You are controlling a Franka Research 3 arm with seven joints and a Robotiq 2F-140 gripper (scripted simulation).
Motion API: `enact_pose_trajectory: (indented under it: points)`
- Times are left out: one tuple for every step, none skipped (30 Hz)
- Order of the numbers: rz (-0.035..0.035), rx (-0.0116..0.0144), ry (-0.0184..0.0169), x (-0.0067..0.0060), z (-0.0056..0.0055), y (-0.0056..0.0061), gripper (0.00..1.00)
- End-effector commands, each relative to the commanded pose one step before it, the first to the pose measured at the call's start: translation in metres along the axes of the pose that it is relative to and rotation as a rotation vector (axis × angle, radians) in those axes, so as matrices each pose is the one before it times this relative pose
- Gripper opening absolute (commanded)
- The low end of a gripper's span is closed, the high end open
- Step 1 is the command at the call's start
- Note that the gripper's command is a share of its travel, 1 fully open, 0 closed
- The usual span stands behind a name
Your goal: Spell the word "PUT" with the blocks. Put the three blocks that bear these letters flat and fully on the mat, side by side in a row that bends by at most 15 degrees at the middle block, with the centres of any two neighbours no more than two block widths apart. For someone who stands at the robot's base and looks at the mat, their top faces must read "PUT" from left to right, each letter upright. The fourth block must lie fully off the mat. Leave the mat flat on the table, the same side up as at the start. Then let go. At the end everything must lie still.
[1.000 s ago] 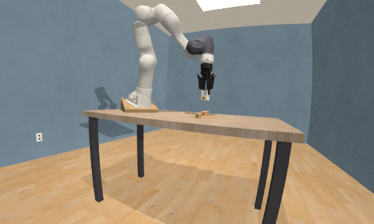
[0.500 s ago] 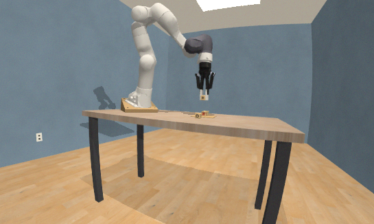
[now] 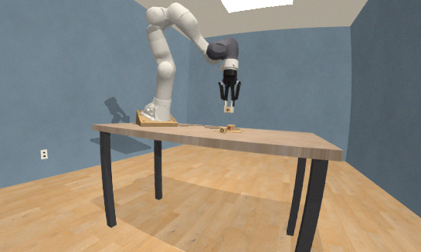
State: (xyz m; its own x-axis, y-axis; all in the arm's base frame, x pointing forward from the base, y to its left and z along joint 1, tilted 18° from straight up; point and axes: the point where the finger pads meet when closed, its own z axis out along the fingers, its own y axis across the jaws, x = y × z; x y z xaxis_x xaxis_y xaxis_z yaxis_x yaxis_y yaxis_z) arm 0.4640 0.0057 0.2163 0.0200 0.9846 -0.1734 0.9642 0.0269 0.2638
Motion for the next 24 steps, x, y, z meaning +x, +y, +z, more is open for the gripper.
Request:
enact_pose_trajectory:
  points:
    - [-0.04402, 0.00299, -0.00438, -0.00085, 0.00064, -0.00189, 0.16]
    - [0.0, 0.0, 0.0, 0.0, 0.0, 0.0, 0.16]
    - [0.0, 0.0, 0.0, 0.0, 0.00002, 0.0, 0.16]
    - [0.0, 0.0, 0.0, 0.0, 0.0, 0.0, 0.16]
    - [0.0, 0.0, 0.0, 0.0, 0.0, 0.0, 0.16]
    - [0.0, 0.0, 0.0, 0.0, 0.00015, 0.0, 0.16]
    - [-0.00001, 0.0, 0.00001, 0.0, 0.0004, 0.0, 0.16]
    - [-0.00002, 0.0, 0.00001, 0.0, 0.00073, 0.0, 0.16]
    - [-0.00003, 0.0, 0.00003, -0.00001, 0.00113, 0.0, 0.16]
    - [-0.00005, 0.0, 0.00005, 0.0, 0.00158, 0.0, 0.16]
    - [-0.00002, 0.0, 0.00002, -0.00001, 0.00203, 0.0, 0.16]
    - [0.0, 0.0, 0.0, -0.00001, 0.0025, 0.0, 0.16]
    - [0.0, 0.0, -0.00001, -0.00001, 0.00296, 0.0, 0.16]
    - [0.0, 0.0, 0.00001, -0.00001, 0.00339, 0.0, 0.16]
    - [0.0, 0.0, 0.0, -0.00001, 0.00378, 0.0, 0.16]
    - [0.0, 0.0, -0.00001, -0.00002, 0.00412, 0.00001, 0.16]
    - [0.0, 0.0, 0.0, -0.00002, 0.00441, 0.0, 0.16]
    - [0.0, 0.0, 0.0, -0.00002, 0.00464, 0.0, 0.16]
    - [0.0, 0.0, 0.0, -0.00002, 0.00481, 0.0, 0.16]
    - [0.0, 0.0, 0.0, -0.00002, 0.00491, 0.0, 0.16]
    - [0.0, 0.0, 0.0, 0.0, 0.0, 0.0, 0.16]
    - [0.0, 0.0, 0.0, 0.0, 0.0, 0.0, 0.16]
    - [0.0, 0.0, 0.0, -0.00002, 0.00495, 0.0, 0.16]
    - [0.0, 0.0, 0.0, -0.00002, 0.00494, 0.0, 0.16]
